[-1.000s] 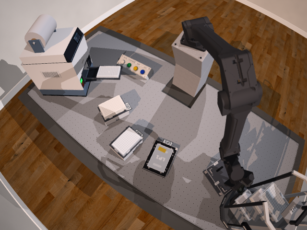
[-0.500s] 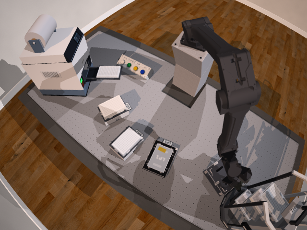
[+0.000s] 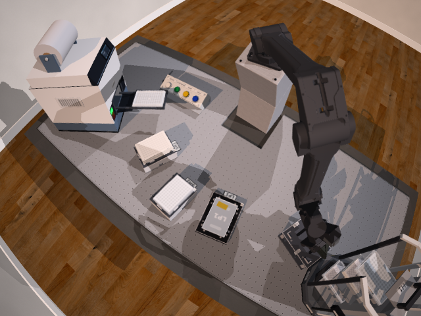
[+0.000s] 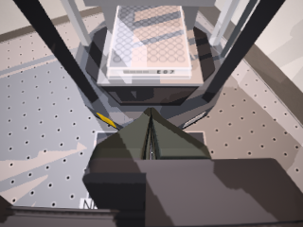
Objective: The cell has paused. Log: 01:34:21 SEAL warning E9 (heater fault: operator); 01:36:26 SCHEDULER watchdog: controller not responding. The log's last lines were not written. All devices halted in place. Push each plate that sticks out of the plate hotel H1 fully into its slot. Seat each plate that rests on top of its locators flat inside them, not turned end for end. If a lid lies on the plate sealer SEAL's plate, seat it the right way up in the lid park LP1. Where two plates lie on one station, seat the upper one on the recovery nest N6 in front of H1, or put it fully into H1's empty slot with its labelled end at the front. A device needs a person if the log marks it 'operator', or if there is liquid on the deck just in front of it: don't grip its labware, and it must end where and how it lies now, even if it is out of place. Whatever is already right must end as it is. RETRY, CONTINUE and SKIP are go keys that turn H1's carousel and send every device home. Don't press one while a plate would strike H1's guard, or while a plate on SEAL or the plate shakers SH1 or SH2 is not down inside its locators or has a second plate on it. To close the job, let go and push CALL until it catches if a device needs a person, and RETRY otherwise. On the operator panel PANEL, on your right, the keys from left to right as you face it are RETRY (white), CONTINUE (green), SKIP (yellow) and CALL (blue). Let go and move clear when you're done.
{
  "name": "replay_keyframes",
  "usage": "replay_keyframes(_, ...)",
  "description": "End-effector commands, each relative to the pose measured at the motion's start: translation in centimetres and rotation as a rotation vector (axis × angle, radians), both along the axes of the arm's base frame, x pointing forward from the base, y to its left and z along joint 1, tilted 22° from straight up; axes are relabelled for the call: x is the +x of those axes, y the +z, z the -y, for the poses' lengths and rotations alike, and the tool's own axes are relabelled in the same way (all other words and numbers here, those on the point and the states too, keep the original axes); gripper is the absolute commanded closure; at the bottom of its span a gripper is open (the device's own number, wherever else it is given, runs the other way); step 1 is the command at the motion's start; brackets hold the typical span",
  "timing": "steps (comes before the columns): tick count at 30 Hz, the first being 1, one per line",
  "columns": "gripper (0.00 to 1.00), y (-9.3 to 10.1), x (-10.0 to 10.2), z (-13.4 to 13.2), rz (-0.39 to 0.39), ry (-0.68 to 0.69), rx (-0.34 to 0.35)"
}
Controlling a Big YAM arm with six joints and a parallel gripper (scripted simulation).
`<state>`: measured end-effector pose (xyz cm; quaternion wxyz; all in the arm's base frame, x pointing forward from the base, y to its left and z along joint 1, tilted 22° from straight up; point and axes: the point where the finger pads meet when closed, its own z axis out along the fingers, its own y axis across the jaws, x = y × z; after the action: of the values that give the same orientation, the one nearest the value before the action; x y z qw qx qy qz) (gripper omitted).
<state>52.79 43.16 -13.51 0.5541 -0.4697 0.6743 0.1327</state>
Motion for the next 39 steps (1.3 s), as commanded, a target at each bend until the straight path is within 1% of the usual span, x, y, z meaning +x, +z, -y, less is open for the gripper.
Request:
replay_keyframes(1, 1.00, 1.8, 0.3, 0.2, 0.040, 0.003, 0.017)
replay_keyframes(3, 1.00, 1.5, 0.4, 0.9, 0.037, -0.005, 0.015)
replay_keyframes(5, 1.00, 1.5, 0.4, 0.9, 0.037, -0.005, 0.015)
replay_keyframes(6, 1.00, 1.5, 0.0, 0.7, 0.035, 0.002, 0.017)
replay_keyframes(8, 1.00, 1.7, 0.0, 1.0, 0.041, 0.001, 0.018)
replay_keyframes(12, 1.00, 1.2, -0.3, 2.0, 0.035, -0.005, 0.013)
replay_keyframes(16, 1.00, 1.5, -0.8, 2.0, 0.040, 0.004, 0.016)
replay_keyframes(20, 1.00, 1.2, -0.9, 3.0, 0.038, -0.004, 0.015)
replay_keyframes(22, 1.00, 1.2, -0.9, 3.0, 0.038, -0.004, 0.015)
replay_keyframes(23, 1.00, 1.1, -1.4, 2.7, 0.035, 0.004, 0.016)
replay_keyframes(27, 1.00, 1.0, -1.4, 3.8, 0.037, -0.004, 0.013)
replay_keyframes(31, 1.00, 0.8, -1.7, 4.4, 0.036, -0.004, 0.012)
replay_keyframes(34, 1.00, 0.7, -2.4, 4.3, 0.035, 0.005, 0.012)
replay_keyframes(37, 1.00, 0.5, -2.3, 5.2, 0.034, -0.004, 0.011)
replay_keyframes(39, 1.00, 0.5, -2.3, 5.2, 0.034, -0.004, 0.011)
